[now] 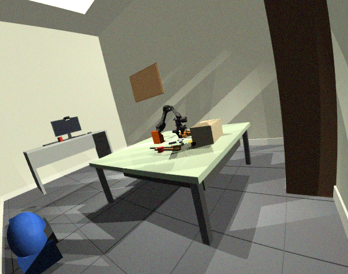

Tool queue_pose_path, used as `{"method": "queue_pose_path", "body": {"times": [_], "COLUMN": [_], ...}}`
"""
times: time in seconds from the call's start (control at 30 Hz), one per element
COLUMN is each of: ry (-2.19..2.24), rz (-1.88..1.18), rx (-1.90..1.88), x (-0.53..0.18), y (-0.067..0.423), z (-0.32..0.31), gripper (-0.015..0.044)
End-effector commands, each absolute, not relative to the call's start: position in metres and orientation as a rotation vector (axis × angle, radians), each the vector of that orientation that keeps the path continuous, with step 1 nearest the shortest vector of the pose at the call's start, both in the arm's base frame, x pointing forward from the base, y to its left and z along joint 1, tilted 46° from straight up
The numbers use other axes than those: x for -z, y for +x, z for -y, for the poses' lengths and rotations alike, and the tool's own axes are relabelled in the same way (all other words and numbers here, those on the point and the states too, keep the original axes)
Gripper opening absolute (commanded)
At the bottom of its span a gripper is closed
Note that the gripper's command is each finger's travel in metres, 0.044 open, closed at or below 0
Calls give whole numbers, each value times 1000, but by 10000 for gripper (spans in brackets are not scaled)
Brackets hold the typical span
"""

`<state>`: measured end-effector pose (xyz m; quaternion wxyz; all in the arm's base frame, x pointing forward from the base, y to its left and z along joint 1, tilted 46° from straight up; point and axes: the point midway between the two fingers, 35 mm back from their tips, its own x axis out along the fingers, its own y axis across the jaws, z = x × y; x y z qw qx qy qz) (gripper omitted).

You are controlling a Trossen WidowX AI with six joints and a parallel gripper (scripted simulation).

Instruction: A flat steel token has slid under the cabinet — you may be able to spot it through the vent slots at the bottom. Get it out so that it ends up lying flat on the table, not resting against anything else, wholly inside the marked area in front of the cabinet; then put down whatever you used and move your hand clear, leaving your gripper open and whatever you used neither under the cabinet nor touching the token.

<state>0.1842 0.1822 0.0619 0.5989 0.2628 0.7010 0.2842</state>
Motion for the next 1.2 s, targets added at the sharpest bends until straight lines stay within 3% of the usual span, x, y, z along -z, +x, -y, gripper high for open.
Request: {"method": "queue_pose_path", "body": {"times": [0.0, 0.3, 0.47, 0.73, 0.83, 1.17], "ry": [611, 612, 611, 611, 611, 611], "rz": [-1625, -1625, -1621, -1621, -1621, -1621], "rx": [-659, -658, -661, -661, -661, -661], "x": [-62, -59, -62, -62, -62, -61], "y": [184, 181, 184, 184, 184, 189], "z": [-182, -185, -184, -184, -184, -184], "gripper": [270, 270, 139, 85, 6, 0]}}
